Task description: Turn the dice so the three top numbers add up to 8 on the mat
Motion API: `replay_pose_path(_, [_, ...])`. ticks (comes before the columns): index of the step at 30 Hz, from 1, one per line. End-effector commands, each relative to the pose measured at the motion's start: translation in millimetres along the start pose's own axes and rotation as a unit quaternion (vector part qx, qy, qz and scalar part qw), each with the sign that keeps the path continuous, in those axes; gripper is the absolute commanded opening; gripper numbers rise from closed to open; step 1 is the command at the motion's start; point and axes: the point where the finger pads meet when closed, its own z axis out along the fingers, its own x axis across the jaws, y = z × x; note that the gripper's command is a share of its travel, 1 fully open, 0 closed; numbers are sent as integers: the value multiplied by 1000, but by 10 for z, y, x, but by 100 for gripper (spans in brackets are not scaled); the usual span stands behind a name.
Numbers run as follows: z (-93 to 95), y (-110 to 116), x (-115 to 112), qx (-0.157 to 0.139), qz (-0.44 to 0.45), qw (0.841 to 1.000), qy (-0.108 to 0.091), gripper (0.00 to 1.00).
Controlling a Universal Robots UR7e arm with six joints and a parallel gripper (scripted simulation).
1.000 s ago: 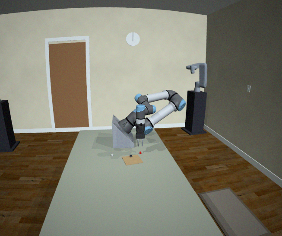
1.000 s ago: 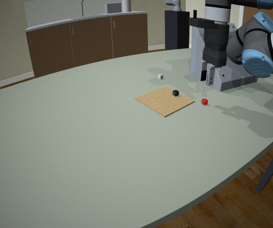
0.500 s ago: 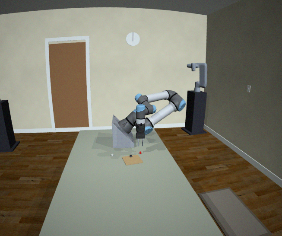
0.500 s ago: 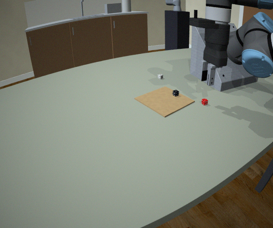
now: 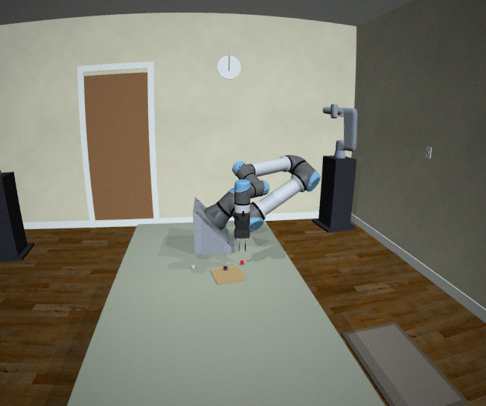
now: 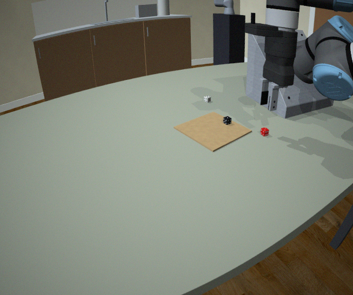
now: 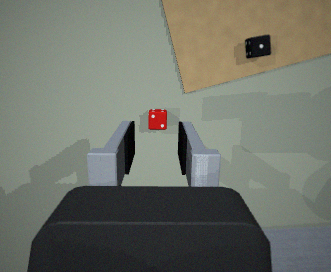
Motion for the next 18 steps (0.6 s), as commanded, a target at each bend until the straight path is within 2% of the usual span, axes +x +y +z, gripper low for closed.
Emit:
replay_pose_path(1, [15,11,5,0,2,1000,-1,64])
replay_pose_path(18, [158,11,4,0,2,1000,-1,64])
